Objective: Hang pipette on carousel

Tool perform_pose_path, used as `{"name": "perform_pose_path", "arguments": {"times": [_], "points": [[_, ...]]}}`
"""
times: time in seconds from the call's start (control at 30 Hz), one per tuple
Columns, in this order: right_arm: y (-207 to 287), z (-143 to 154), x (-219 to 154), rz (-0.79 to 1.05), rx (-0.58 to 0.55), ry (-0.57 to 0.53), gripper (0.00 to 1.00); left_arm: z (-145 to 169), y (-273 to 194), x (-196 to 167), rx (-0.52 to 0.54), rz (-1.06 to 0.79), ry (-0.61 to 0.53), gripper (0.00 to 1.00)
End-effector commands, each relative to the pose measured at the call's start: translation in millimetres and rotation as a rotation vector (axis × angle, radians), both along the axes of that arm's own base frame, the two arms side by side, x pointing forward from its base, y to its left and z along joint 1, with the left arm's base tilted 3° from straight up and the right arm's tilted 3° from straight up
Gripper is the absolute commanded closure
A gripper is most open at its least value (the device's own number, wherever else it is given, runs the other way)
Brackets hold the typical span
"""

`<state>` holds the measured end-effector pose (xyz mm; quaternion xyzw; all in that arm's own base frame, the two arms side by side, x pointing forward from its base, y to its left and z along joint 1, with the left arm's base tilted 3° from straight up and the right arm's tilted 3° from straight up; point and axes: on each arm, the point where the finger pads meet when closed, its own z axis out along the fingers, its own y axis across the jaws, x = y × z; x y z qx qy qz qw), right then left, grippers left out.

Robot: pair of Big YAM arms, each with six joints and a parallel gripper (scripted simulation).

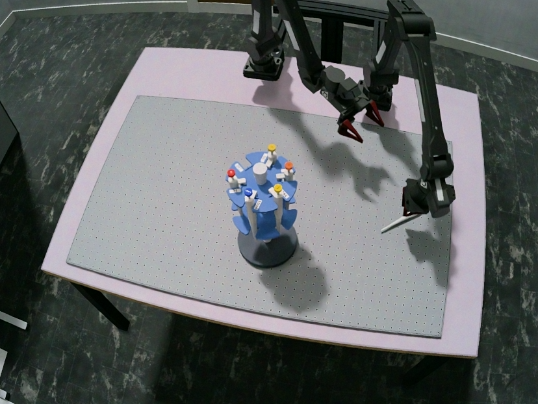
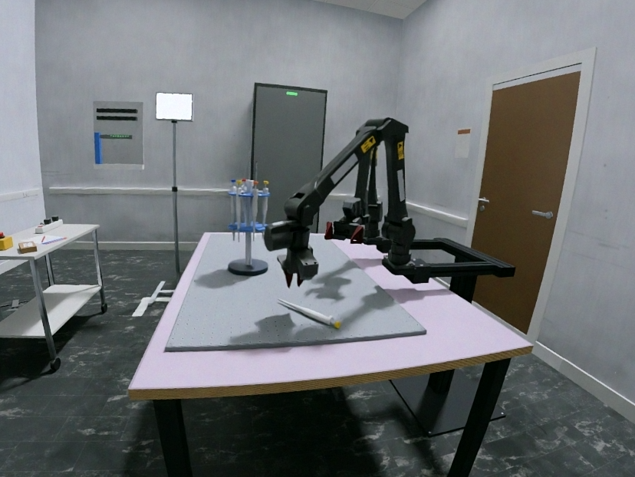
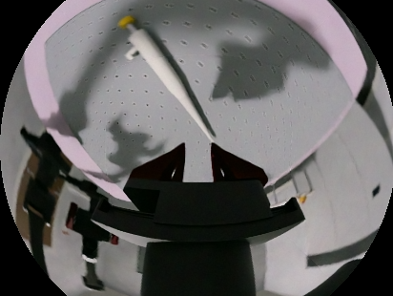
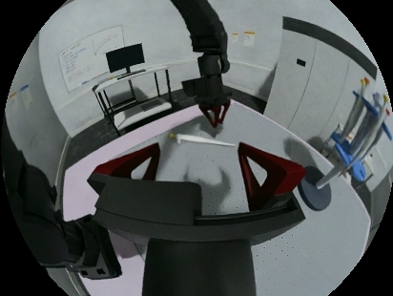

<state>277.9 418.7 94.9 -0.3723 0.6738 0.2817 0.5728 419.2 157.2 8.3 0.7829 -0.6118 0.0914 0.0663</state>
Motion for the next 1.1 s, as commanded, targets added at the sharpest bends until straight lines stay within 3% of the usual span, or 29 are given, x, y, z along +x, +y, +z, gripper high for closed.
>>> {"name": "perform_pose_path", "arguments": {"times": [0.0, 0.17, 0.37, 1.07], "points": [[9, 15, -6, 0.023, 0.015, -0.022, 0.0, -14, 36, -2, 0.007, 0.294, 0.171, 0.68], [9, 15, -6, 0.023, 0.015, -0.022, 0.0, -27, 52, -18, 0.035, 0.442, 0.294, 0.68], [9, 15, -6, 0.023, 0.015, -0.022, 0.0, -36, 62, -27, 0.058, 0.487, 0.353, 0.68], [9, 15, -6, 0.023, 0.015, -0.022, 0.0, -68, 47, -31, 0.06, 0.444, 0.358, 0.68]]}}
